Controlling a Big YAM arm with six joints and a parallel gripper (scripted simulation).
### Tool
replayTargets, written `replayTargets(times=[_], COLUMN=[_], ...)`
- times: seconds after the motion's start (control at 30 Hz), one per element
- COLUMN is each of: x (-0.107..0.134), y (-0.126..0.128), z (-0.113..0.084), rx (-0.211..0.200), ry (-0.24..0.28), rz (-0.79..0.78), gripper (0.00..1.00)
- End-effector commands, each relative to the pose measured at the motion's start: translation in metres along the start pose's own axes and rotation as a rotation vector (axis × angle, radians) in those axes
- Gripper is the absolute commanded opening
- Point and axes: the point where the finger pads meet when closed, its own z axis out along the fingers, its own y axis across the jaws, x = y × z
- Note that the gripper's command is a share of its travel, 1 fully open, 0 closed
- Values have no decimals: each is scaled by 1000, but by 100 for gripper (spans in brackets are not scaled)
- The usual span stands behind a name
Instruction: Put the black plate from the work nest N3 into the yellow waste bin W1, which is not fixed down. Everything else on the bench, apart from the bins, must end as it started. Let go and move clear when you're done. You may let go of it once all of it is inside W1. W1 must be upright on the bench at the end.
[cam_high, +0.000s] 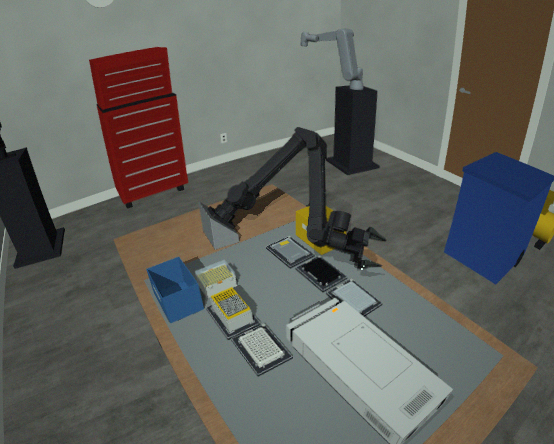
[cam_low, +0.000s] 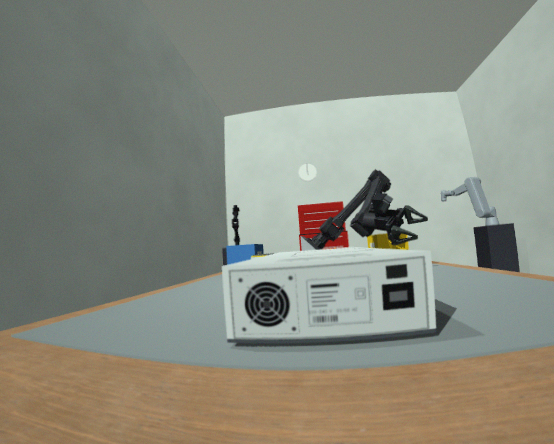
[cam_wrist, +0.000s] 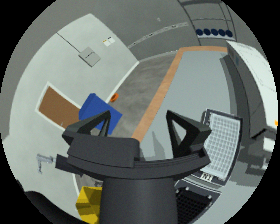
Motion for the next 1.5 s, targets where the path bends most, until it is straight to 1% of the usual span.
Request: replayTargets(times=[0.0, 0.53, 0.57, 0.6, 0.63, 0.67, 0.7, 0.73, 0.77, 0.8, 0.83, 0.87, 0.9, 0.93, 0.97, 1.0, 1.03, 1.1, 1.13, 1.17, 1.2, 1.23, 1.33, 1.37, 1.4, 1.43, 1.47], x=[-4, -4, -22, -26, -35, -32, -41, -44, -47, -43, -44, -47, -42, -45, -54, -58, -66, -66, -53, -63, -74, -69, -74, -70, -75, -85, -81], y=[3, 3, 7, 3, 7, -18, -1, -5, -9, -34, -36, -40, -23, -41, -52, -53, -38, -38, -39, -44, -50, -75, -84, -88, -90, -70, -95], z=[0, 0, -2, -3, 3, -1, 2, 1, 0, -5, -6, -7, -1, -4, -12, -13, -11, -11, -3, -9, -16, -23, -28, -34, -34, -27, -36], rx=[-5, -5, 21, 50, 39, 67, 70, 101, 109, 136, 136, 167, 169, 191, 204, 233, 240, 240, 257, 295, 312, 337, 337, 349, 376, 373, 402], ry=[-5, -5, -30, -33, -36, -26, -35, -38, -35, -25, -25, -26, -14, -11, -20, -21, -27, -27, 2, -5, -15, -1, -1, 2, 3, 0, 12], rz=[-6, -6, -48, -64, -82, -62, -95, -109, -112, -93, -93, -105, -126, -121, -121, -136, -166, -166, -170, -185, -193, -172, -172, -163, -179, -215, -195], gripper=[100, 100, 0, 0, 0, 0, 0, 0, 0, 0, 0, 0, 0, 0, 0, 0, 0, 0, 0, 0, 0, 0, 0, 0, 0, 0, 0])
